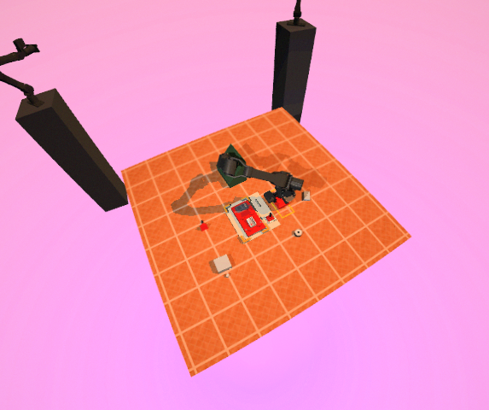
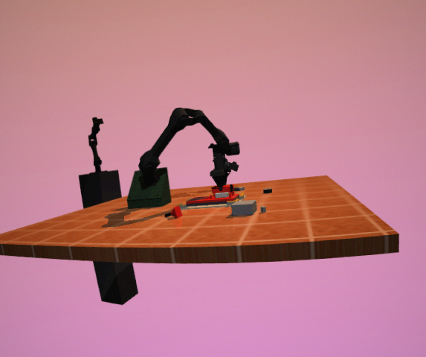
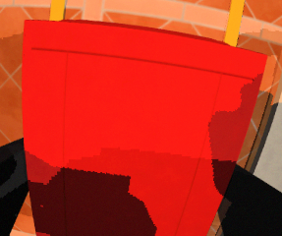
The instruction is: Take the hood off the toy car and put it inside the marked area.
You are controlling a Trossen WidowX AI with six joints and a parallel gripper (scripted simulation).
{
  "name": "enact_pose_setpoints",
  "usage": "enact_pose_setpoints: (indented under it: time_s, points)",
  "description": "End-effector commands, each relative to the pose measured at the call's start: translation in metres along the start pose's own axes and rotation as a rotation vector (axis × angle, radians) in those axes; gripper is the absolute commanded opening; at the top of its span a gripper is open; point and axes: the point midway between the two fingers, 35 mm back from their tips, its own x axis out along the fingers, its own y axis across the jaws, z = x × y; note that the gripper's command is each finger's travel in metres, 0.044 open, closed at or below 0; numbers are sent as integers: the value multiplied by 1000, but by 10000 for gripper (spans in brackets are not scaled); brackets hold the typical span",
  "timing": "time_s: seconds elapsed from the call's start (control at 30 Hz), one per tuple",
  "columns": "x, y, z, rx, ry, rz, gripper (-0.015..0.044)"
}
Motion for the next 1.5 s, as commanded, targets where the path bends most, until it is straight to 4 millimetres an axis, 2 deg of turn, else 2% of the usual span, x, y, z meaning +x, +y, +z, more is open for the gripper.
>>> enact_pose_setpoints:
  time_s: [0.0,1.33,1.47]
  points:
    - [2,0,0,-3,-3,-3,0]
    - [21,-1,0,-3,-3,-4,0]
    - [19,0,0,0,-1,-1,105]
